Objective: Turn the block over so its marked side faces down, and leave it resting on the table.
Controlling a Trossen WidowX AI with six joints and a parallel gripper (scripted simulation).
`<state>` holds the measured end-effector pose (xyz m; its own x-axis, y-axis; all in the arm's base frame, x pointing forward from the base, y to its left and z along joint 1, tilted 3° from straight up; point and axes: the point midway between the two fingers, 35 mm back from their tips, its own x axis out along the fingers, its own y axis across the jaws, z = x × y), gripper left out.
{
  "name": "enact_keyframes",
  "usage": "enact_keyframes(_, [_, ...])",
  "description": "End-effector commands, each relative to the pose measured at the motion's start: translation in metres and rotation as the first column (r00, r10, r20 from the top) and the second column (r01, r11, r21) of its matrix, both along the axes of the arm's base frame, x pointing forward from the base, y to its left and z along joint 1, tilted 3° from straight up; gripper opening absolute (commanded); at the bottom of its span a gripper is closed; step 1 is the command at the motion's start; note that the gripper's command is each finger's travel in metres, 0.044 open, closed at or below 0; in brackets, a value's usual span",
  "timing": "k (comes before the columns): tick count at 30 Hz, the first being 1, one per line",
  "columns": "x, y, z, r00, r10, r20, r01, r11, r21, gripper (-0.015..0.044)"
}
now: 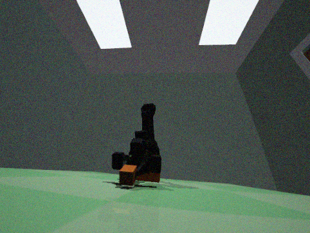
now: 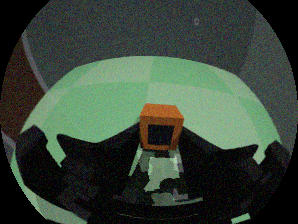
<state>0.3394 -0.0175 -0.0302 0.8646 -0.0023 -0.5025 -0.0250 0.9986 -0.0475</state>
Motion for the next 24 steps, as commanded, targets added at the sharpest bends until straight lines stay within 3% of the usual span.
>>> enact_keyframes(1, [0.0004, 0.0007, 0.0009, 1.0, 0.006, 0.005, -0.006, 1.0, -0.001, 0.0158])
enact_keyframes(12, [0.0004, 0.0007, 0.0009, 1.0, 0.006, 0.005, -0.006, 1.0, -0.001, 0.044])
enact_keyframes(24, [0.0004, 0.0007, 0.0009, 1.0, 0.006, 0.005, -0.006, 1.0, -0.001, 0.044])
